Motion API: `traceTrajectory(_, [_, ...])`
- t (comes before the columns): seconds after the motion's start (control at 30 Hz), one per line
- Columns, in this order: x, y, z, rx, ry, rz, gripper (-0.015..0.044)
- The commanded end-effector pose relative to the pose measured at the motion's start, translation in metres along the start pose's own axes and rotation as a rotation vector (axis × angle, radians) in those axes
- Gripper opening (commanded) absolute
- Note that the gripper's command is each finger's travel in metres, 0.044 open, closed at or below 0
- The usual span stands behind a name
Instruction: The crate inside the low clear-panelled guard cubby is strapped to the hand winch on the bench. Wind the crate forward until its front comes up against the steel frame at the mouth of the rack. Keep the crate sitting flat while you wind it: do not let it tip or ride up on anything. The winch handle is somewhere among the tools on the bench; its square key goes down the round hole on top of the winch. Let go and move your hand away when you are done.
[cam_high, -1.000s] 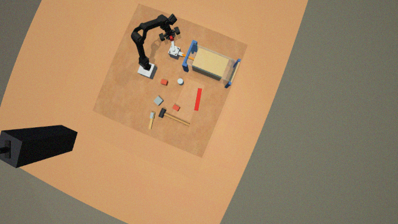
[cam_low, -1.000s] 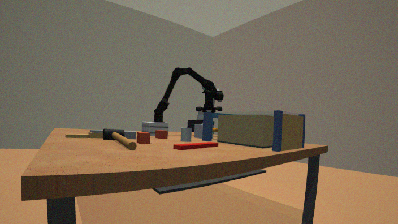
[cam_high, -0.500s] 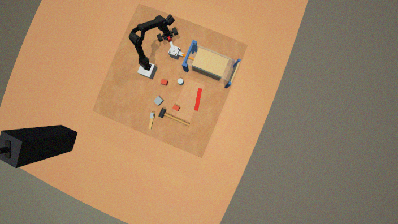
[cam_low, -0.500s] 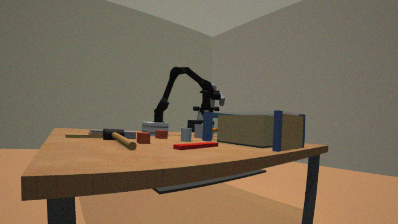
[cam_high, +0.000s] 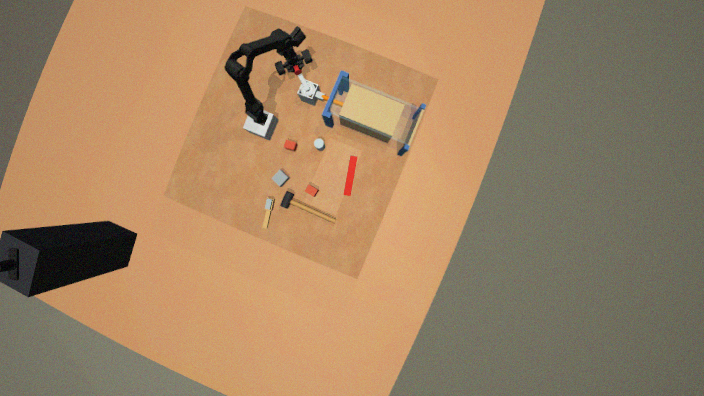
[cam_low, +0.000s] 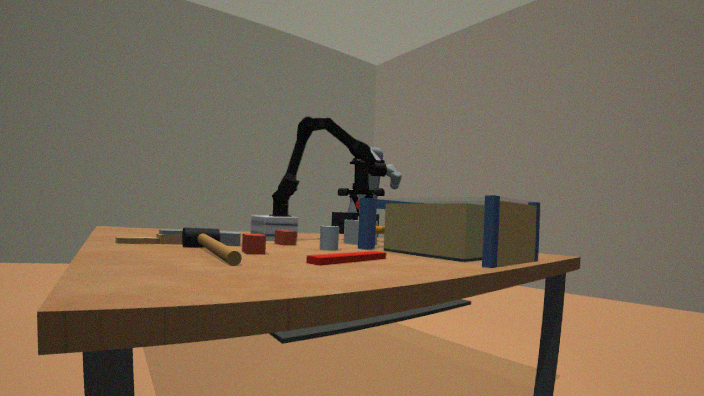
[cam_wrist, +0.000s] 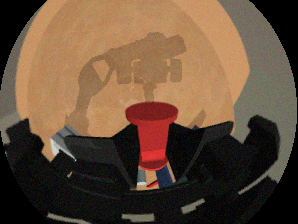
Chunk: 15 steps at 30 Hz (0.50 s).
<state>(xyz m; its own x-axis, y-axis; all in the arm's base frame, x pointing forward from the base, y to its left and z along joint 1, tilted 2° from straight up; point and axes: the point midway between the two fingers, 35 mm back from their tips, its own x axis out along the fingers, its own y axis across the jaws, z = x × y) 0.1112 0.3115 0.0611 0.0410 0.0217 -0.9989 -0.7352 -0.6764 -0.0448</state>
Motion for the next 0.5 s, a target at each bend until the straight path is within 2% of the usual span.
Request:
traceTrajectory(0.0, [0.002, 0.017, -0.003, -0.005, 0.007, 0.038, 0.0000])
traceTrajectory(0.47, [0.002, 0.031, -0.009, -0.005, 0.007, 0.039, 0.0000])
